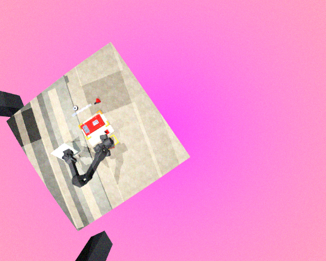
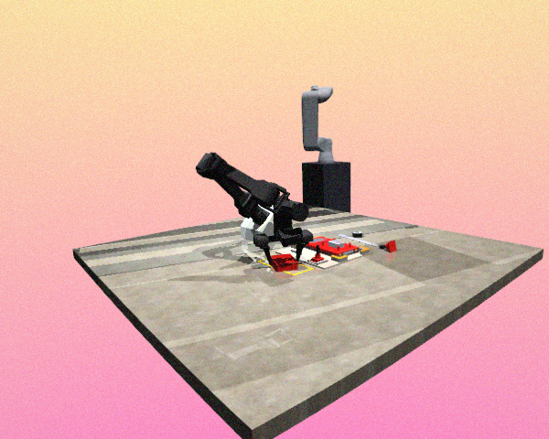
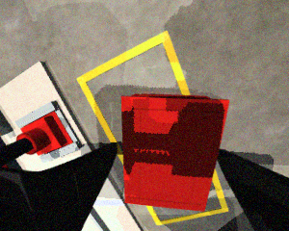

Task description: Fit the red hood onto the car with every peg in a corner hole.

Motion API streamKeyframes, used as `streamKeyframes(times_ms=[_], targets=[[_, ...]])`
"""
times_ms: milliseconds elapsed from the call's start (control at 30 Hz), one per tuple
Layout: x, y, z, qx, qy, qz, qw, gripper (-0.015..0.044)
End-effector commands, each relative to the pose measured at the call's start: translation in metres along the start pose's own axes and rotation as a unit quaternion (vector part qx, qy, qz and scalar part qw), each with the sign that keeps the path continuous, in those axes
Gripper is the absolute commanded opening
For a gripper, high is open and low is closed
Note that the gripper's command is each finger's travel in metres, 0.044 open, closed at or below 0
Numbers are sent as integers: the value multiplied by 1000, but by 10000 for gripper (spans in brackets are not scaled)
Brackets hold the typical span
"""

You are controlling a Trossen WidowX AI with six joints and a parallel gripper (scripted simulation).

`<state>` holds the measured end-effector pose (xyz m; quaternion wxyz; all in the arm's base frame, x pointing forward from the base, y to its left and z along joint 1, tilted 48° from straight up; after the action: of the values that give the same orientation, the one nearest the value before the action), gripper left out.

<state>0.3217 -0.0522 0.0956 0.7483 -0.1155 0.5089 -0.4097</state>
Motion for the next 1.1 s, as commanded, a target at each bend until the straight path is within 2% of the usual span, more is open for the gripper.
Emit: streamKeyframes(times_ms=[0, 133, 433, 767, 1067], targets=[[2, 0, 0, -2, -1, -2, 1000, 440], [0, 0, 0, 0, 0, 0, 1000, 335], [0, 0, 0, 0, 0, 0, 1000, 275], [-7, 0, 0, 0, 0, 0, 1000, 12], [-26, 0, 0, 0, 0, 1, 1000, 0]])
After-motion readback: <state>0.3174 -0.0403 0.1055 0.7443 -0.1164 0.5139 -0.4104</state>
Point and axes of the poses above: the point midway between the two fingers, 35 mm back from their tips, its own x axis out along the fingers, its own y axis across the jaws, z = x × y, the point moved 3 cm from there along -x, back along the fingers, and after that the axes turned 11 degrees about x, right-handed, at the moved point
